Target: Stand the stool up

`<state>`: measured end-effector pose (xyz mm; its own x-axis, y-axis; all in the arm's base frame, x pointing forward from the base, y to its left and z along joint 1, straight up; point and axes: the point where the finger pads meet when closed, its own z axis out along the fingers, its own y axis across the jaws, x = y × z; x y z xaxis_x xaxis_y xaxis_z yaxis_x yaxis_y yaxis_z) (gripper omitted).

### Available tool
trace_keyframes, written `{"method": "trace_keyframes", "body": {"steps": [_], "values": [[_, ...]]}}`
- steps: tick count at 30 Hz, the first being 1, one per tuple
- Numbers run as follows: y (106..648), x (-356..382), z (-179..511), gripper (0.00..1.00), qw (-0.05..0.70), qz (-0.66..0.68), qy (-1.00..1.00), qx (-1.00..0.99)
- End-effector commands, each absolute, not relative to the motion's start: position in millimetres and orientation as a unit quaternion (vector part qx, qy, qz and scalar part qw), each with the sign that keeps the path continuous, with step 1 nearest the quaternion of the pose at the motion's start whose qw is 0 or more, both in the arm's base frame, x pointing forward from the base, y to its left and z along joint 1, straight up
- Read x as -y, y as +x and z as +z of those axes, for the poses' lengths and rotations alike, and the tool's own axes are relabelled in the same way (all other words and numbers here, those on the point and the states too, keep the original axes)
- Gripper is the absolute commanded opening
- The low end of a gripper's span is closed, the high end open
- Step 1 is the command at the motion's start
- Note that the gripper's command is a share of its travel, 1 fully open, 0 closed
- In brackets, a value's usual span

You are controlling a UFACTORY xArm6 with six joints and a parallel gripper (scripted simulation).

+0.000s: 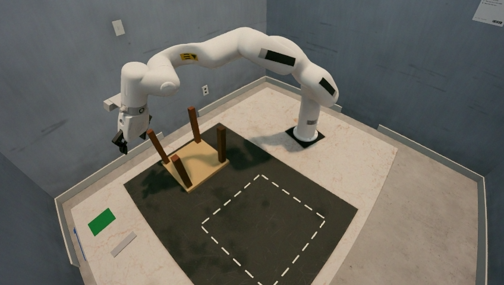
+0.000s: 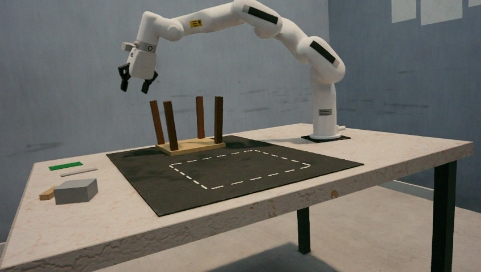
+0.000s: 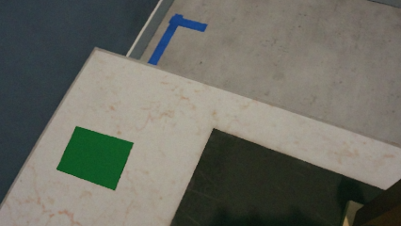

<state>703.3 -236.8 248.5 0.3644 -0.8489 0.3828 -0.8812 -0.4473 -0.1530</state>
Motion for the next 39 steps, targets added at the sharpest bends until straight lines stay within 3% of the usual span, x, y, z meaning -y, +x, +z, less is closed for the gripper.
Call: {"method": "trace_keyframes", "body": {"steps": [1,18,24,27,31,39], "values": [[704,237,252,1.0,0.038,0.21,0.824,0.524],[703,237,252,1.0,0.038,0.209,0.824,0.525],[612,244,250,1.0,0.019,0.106,0.781,0.615],[612,244,250,1.0,0.019,0.106,0.781,0.615],[555,237,248,1.0,0.008,0.044,0.749,0.661],[514,228,248,1.0,-0.001,0.001,0.724,0.69]]}}
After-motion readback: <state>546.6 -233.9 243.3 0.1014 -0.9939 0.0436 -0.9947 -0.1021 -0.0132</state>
